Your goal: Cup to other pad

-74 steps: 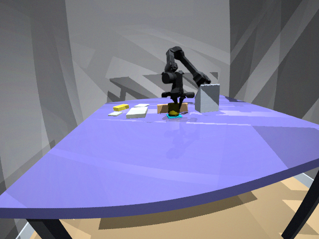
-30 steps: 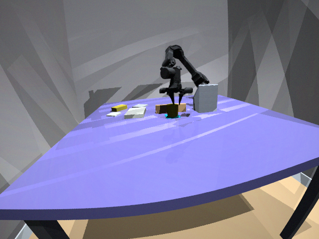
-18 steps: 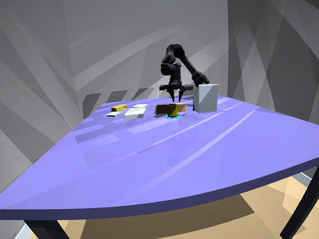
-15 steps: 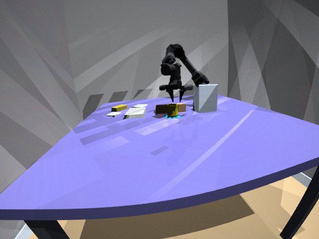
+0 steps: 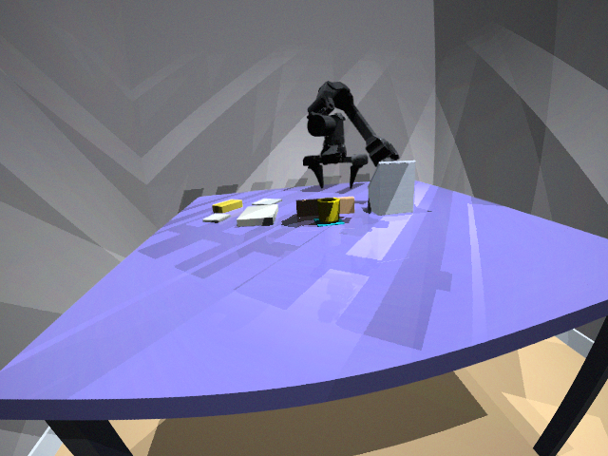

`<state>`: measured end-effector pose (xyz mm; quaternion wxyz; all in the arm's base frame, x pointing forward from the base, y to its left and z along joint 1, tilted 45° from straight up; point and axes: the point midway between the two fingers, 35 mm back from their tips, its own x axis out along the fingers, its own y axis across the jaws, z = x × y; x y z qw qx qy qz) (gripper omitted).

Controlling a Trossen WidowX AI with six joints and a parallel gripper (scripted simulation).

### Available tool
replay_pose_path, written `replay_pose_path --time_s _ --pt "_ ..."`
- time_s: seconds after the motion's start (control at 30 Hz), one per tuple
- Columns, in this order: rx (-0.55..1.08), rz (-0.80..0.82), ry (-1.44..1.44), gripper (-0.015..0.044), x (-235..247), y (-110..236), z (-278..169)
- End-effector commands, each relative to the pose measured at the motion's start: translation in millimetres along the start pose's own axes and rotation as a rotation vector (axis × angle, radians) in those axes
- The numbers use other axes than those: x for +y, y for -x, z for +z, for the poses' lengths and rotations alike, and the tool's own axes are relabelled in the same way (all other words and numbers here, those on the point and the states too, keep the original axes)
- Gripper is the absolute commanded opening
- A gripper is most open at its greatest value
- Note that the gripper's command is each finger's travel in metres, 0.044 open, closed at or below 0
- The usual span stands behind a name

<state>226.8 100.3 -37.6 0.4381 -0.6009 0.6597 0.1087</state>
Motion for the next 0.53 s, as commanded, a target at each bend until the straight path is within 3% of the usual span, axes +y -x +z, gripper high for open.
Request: replay_pose_path --time_s 0.0,0.23,0.5 --pt "-0.009 0.003 -0.010 0.0440 -1 19 0" --pt "-0.009 0.004 -0.013 0.0440 0 43 1" --pt "-0.010 -0.001 -0.006 0.0440 0 39 3"
